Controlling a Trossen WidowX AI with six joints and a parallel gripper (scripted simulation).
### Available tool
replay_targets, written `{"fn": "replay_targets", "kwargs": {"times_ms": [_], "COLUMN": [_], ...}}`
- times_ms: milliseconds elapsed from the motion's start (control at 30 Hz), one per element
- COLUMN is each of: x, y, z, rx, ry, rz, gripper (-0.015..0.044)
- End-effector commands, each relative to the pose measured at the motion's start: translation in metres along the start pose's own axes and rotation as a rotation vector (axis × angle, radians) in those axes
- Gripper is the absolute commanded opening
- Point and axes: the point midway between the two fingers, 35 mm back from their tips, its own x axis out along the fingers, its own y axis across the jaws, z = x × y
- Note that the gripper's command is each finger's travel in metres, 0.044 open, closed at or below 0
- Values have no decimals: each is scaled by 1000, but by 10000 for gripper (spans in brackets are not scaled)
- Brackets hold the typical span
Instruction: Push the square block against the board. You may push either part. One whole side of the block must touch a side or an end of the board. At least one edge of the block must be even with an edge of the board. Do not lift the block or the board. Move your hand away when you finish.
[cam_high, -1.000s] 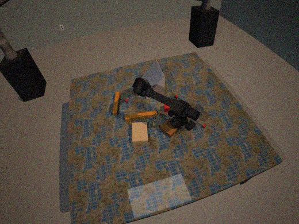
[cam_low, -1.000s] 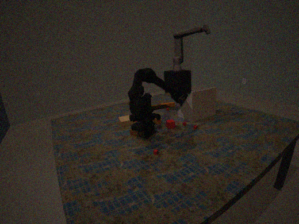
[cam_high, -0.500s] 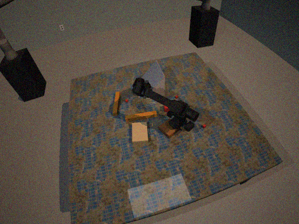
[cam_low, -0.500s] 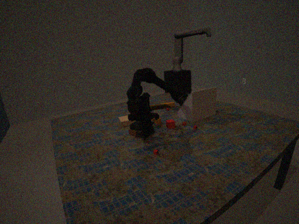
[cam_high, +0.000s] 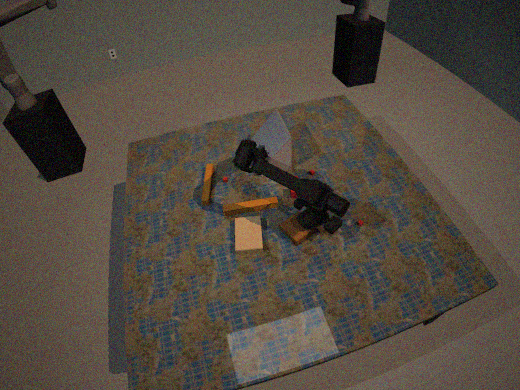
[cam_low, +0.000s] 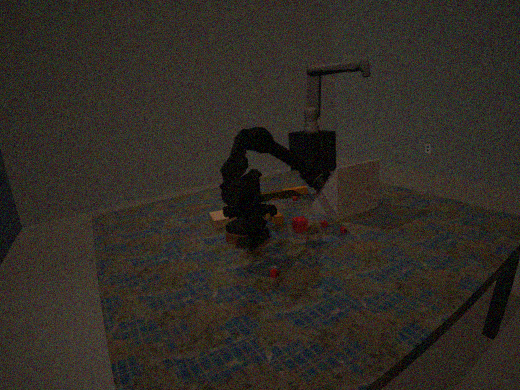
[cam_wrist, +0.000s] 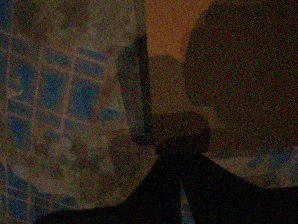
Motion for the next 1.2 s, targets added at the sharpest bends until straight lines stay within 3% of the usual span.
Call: {"fn": "replay_targets", "kwargs": {"times_ms": [0,1167], "x": [2,2], "y": [-1,-3], "z": [9,34], "rx": [6,6], "ry": [-3,-4], "rz": [-7,-8], "gripper": [0,0]}}
